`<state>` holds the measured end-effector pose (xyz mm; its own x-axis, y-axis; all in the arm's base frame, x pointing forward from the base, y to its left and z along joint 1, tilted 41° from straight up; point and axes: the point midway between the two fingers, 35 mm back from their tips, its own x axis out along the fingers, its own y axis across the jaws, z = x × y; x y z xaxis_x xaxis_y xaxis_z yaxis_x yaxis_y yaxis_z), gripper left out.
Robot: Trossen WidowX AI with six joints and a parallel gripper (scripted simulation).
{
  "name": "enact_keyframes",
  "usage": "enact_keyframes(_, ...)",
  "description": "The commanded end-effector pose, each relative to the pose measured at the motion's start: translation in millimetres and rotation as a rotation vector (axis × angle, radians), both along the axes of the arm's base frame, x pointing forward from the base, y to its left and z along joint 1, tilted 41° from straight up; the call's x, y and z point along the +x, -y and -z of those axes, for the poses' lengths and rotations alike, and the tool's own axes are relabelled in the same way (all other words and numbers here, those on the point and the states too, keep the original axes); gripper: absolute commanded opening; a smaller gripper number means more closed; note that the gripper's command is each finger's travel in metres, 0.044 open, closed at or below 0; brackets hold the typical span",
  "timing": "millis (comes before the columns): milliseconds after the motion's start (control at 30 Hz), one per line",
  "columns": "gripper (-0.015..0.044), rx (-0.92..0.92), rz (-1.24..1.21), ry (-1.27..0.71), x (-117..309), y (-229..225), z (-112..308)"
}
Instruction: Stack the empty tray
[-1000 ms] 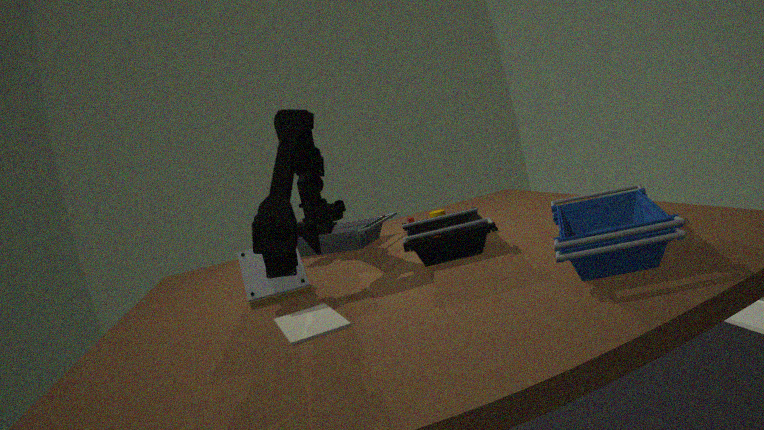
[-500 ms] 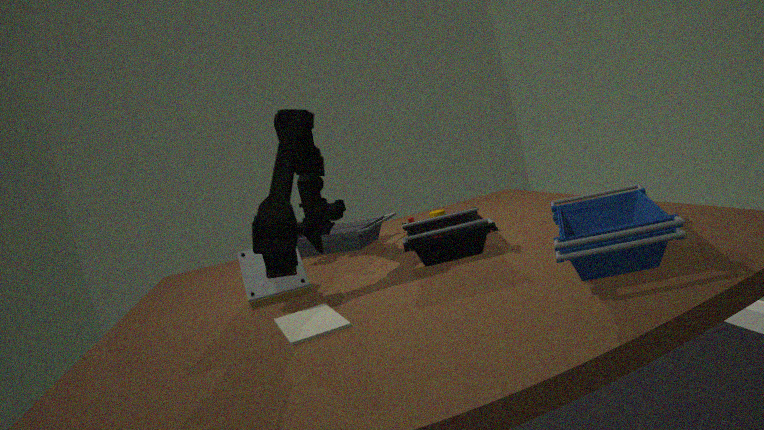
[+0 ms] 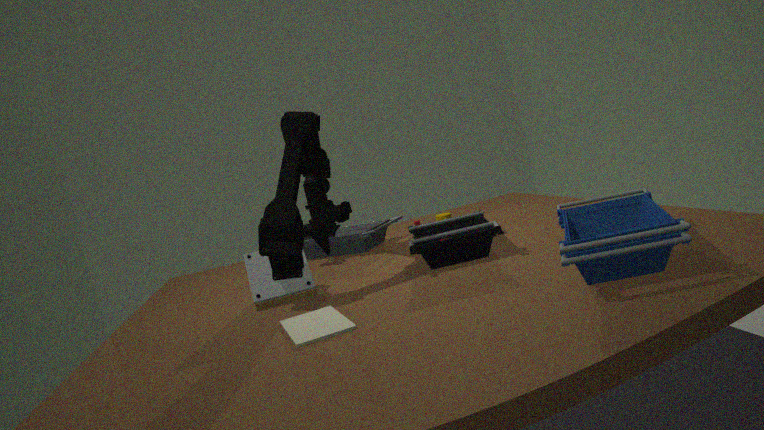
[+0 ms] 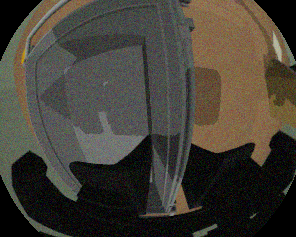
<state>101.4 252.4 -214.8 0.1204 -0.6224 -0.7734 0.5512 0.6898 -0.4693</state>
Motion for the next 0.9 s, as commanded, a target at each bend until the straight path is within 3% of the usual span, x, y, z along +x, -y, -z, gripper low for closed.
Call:
enact_keyframes(0,0.0008,-0.007,0.004,-0.004,-0.7,-2.1,-3.8)
enact_keyframes(433,0.0,-0.006,0.004,-0.005,-9.7,-47.9,-60.2)
enact_keyframes(867,0.0,-0.006,0.004,-0.005,-9.9,-49.0,-61.6)
